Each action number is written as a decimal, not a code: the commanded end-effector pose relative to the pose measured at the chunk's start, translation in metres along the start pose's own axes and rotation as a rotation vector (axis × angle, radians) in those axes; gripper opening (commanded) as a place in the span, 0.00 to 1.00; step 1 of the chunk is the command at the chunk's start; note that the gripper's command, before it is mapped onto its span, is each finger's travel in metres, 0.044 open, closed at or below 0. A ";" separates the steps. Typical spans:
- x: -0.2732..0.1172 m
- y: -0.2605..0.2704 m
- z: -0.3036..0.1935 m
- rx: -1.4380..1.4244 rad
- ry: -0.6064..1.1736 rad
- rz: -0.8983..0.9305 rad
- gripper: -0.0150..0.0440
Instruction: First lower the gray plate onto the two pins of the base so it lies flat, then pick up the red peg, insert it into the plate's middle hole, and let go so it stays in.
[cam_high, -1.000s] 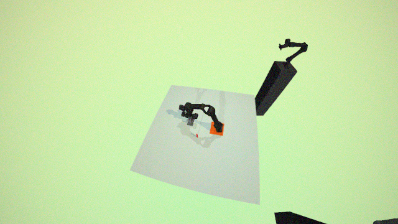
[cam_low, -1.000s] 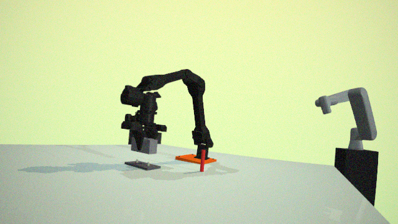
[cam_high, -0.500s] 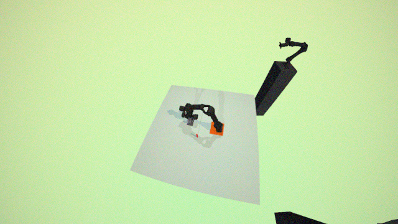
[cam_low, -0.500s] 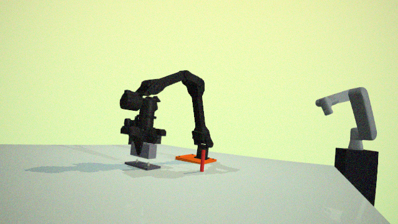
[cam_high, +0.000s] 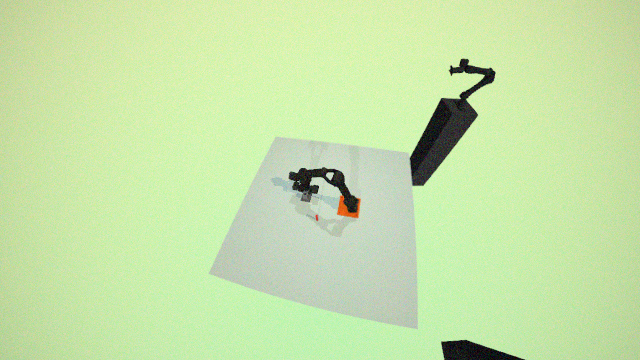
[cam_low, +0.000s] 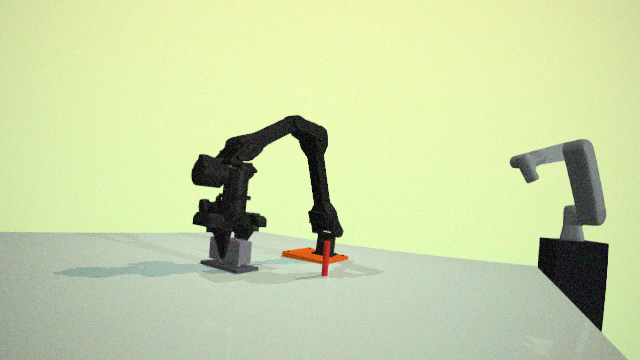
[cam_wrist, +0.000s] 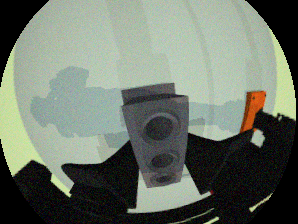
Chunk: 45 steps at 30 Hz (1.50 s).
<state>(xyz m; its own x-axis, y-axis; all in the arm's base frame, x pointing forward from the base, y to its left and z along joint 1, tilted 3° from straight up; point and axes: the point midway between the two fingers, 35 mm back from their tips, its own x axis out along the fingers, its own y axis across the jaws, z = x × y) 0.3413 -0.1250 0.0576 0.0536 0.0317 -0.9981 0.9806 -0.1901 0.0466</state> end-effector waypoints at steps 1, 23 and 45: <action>-0.001 0.000 0.000 0.000 0.000 0.002 0.25; -0.001 0.000 0.000 0.000 0.000 0.002 1.00; -0.120 0.002 -0.010 -0.022 0.003 0.000 1.00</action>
<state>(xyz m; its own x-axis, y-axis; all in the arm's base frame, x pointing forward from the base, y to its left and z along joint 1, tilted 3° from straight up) 0.3403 -0.1312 0.1765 0.0659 0.0265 -0.9975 0.9791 -0.1945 0.0595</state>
